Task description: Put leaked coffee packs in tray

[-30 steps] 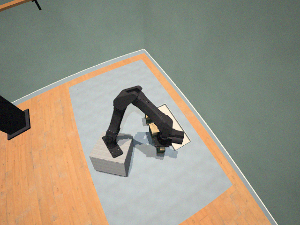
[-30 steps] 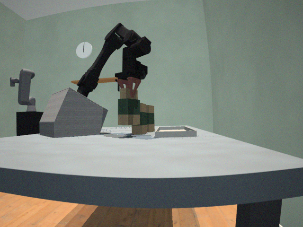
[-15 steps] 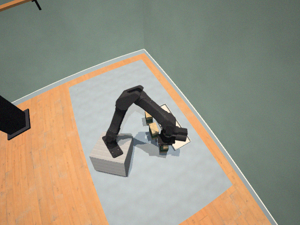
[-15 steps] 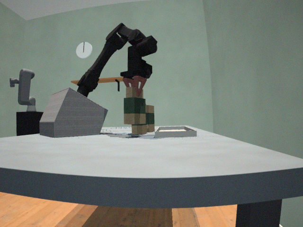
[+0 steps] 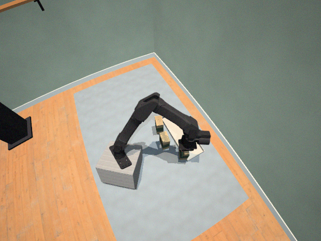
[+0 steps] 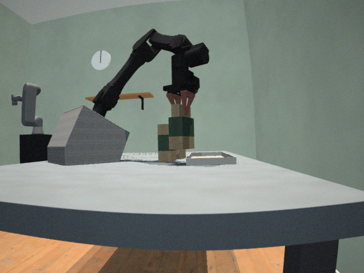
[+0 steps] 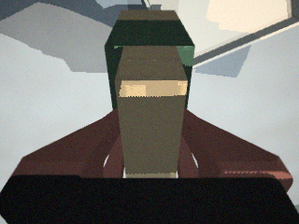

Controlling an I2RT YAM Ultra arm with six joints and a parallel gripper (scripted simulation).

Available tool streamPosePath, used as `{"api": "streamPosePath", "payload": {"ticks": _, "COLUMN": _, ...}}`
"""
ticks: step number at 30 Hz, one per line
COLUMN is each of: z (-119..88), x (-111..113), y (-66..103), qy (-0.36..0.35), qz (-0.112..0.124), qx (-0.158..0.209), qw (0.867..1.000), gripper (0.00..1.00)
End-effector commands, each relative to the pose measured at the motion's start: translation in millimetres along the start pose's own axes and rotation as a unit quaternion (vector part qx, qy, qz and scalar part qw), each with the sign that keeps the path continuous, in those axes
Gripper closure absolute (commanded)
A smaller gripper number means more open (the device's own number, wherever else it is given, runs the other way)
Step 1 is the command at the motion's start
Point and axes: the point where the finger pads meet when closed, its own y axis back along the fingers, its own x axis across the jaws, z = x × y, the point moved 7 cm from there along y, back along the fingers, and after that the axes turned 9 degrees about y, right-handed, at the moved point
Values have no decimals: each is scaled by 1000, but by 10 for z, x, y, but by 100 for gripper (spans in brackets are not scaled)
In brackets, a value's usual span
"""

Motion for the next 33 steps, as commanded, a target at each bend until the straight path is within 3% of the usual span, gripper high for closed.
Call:
{"api": "streamPosePath", "payload": {"ticks": 1, "z": 67, "x": -190, "y": 60, "qy": -12, "qz": 3, "qx": -7, "qw": 1000, "gripper": 75}}
{"api": "streamPosePath", "payload": {"ticks": 8, "z": 127, "x": -505, "y": 71, "qy": -15, "qz": 1, "qx": -6, "qw": 1000, "gripper": 75}}
{"api": "streamPosePath", "payload": {"ticks": 11, "z": 82, "x": -537, "y": 96, "qy": -21, "qz": -1, "qx": -5, "qw": 1000, "gripper": 75}}
{"api": "streamPosePath", "payload": {"ticks": 18, "z": 218, "x": -763, "y": 62, "qy": -12, "qz": 2, "qx": -6, "qw": 1000, "gripper": 75}}
{"api": "streamPosePath", "payload": {"ticks": 21, "z": 153, "x": -817, "y": 97, "qy": -21, "qz": -2, "qx": -4, "qw": 1000, "gripper": 75}}
{"api": "streamPosePath", "payload": {"ticks": 33, "z": 228, "x": -925, "y": 76, "qy": -15, "qz": 0, "qx": -5, "qw": 1000, "gripper": 75}}
